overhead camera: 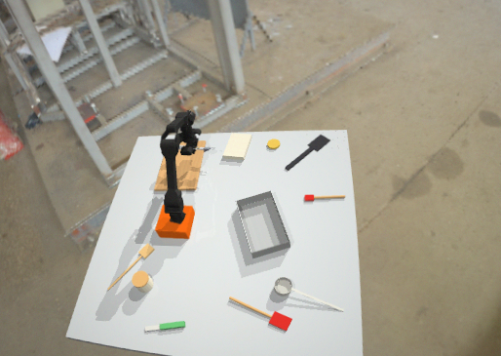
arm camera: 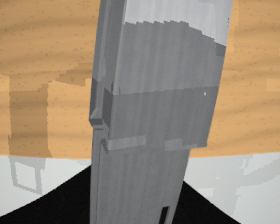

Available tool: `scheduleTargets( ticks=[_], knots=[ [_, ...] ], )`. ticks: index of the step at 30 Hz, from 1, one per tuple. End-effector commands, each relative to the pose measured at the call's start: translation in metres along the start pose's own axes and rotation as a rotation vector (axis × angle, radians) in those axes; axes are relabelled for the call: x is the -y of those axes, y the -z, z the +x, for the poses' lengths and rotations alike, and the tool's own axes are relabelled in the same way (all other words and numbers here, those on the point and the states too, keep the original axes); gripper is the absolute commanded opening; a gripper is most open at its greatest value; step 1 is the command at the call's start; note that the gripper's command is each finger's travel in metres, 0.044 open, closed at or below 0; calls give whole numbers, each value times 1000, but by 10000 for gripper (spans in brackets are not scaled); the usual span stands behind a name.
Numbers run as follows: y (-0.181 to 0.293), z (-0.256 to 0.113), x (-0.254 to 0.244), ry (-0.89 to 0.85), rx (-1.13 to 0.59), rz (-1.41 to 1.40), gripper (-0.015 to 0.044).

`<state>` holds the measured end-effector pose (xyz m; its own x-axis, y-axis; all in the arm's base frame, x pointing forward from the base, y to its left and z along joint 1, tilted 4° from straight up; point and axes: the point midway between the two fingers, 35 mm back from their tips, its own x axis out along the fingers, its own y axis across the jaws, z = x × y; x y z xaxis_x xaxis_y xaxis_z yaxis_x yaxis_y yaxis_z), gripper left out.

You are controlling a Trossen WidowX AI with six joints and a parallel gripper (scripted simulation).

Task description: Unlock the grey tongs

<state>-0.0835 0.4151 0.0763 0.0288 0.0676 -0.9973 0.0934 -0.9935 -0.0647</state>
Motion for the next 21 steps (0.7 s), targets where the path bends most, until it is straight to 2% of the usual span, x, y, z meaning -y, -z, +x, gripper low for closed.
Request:
scheduleTargets(
  ticks=[1, 21],
  knots=[
    [-12, -4, 3, 13, -4, -162, -150],
    [-77, -4, -3, 13, -7, -999, -150]
  ],
)
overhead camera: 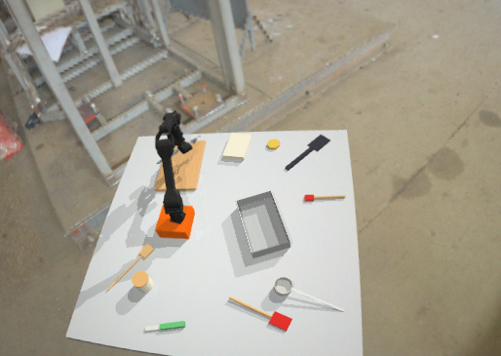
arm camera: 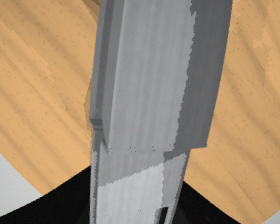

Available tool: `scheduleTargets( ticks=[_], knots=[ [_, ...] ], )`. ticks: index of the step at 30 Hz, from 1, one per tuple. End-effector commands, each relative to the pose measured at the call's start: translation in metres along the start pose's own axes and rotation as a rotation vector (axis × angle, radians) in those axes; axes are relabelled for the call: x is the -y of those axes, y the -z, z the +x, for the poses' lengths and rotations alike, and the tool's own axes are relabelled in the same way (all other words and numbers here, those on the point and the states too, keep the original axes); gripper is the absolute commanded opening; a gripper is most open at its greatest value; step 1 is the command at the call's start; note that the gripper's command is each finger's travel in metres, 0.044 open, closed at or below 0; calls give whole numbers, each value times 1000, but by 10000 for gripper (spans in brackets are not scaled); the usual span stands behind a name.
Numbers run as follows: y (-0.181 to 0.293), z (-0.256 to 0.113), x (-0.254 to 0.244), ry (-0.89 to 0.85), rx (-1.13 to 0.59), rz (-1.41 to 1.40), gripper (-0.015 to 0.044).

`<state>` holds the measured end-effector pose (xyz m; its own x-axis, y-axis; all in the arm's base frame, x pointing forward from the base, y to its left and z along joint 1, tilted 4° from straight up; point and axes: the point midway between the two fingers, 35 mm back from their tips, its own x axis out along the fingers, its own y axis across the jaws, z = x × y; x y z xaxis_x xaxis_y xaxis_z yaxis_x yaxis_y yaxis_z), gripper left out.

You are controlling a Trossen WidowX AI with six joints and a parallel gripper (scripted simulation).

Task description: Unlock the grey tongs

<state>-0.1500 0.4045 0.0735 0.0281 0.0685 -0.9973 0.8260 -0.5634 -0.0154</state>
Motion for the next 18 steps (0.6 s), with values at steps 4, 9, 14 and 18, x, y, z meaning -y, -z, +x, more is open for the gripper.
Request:
scheduleTargets(
  ticks=[4, 9, 14, 18],
  knots=[
    [-15, -5, 16, 7, -12, -280, -150],
    [-16, -5, 17, 7, -12, -308, -150],
    [-16, -5, 17, 7, -14, -308, -150],
    [-15, -6, 20, 13, -64, -327, -150]
  ],
)
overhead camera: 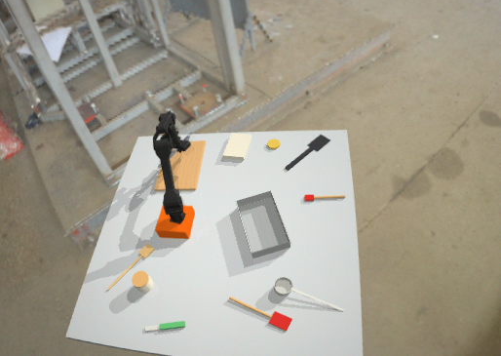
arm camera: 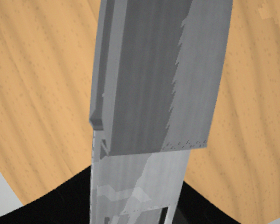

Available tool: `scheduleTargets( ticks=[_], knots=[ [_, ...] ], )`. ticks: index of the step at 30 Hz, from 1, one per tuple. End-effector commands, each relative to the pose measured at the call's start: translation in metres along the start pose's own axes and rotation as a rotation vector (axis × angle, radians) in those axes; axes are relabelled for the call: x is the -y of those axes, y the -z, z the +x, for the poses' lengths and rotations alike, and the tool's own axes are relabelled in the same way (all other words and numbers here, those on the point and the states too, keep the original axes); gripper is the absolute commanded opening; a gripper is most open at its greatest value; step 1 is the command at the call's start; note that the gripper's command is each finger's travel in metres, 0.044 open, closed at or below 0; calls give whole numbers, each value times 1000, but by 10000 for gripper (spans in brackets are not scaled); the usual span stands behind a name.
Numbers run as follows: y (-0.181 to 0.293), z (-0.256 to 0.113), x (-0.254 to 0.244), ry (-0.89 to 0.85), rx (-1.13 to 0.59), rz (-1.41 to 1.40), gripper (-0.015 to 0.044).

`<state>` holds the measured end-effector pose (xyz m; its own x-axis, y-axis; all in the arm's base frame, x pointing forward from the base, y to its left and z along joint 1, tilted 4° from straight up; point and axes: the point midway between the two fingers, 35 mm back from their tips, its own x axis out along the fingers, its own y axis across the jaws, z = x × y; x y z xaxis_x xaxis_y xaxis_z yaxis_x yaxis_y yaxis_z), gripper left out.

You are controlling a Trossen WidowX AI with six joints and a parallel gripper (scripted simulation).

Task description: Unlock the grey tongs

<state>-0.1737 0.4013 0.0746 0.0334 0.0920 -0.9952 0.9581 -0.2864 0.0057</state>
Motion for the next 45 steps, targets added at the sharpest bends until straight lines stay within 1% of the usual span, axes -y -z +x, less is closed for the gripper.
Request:
scheduleTargets(
  ticks=[1, 12, 23, 33, 45],
  knots=[
    [2, -4, 3, 0, -64, -27, -150],
    [10, -19, 16, -5, -349, -101, -150],
    [9, -43, 24, -4, -624, -127, -150],
    [0, -70, 23, -3, -863, -116, -150],
    [-19, -103, 11, 0, -1102, -47, -150]
  ],
)
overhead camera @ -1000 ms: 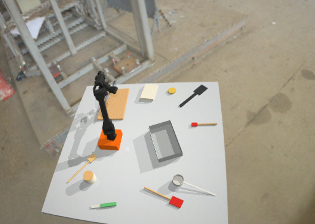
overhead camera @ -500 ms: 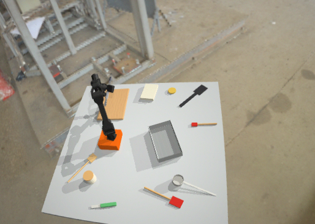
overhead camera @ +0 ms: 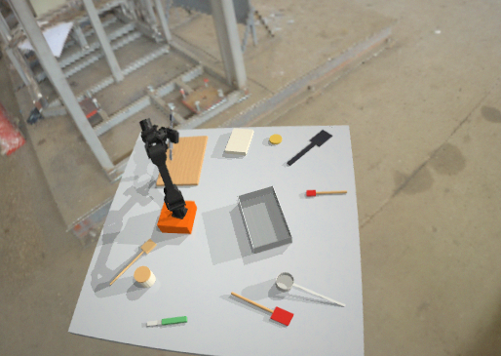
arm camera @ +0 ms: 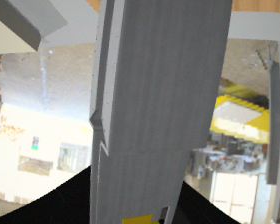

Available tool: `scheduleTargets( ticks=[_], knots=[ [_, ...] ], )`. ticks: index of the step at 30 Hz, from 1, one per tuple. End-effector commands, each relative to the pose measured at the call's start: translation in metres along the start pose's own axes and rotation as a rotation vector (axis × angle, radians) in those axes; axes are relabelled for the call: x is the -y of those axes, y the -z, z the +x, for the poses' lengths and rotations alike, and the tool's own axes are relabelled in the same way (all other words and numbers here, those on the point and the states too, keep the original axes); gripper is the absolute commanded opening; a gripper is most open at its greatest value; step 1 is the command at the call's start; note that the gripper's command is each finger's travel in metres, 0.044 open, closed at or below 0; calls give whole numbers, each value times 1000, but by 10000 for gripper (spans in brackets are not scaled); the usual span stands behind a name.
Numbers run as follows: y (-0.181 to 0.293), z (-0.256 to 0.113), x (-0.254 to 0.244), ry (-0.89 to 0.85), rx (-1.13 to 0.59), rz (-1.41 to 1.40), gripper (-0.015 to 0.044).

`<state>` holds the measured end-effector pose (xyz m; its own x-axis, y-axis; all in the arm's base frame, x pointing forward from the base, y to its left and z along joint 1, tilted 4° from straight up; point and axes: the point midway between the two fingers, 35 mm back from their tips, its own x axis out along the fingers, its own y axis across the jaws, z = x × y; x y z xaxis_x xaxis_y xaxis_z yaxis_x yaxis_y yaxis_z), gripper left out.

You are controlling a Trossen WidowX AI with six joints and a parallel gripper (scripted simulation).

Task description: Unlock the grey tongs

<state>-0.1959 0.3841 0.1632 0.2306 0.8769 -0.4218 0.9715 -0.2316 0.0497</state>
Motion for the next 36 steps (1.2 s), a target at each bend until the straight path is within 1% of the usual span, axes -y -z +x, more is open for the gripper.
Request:
scheduleTargets(
  ticks=[1, 7, 36],
  knots=[
    [9, -14, -7, -17, -82, 31, -150],
    [13, -28, -16, -37, -159, 65, -150],
    [13, -28, -16, -37, -159, 65, -150]
  ],
)
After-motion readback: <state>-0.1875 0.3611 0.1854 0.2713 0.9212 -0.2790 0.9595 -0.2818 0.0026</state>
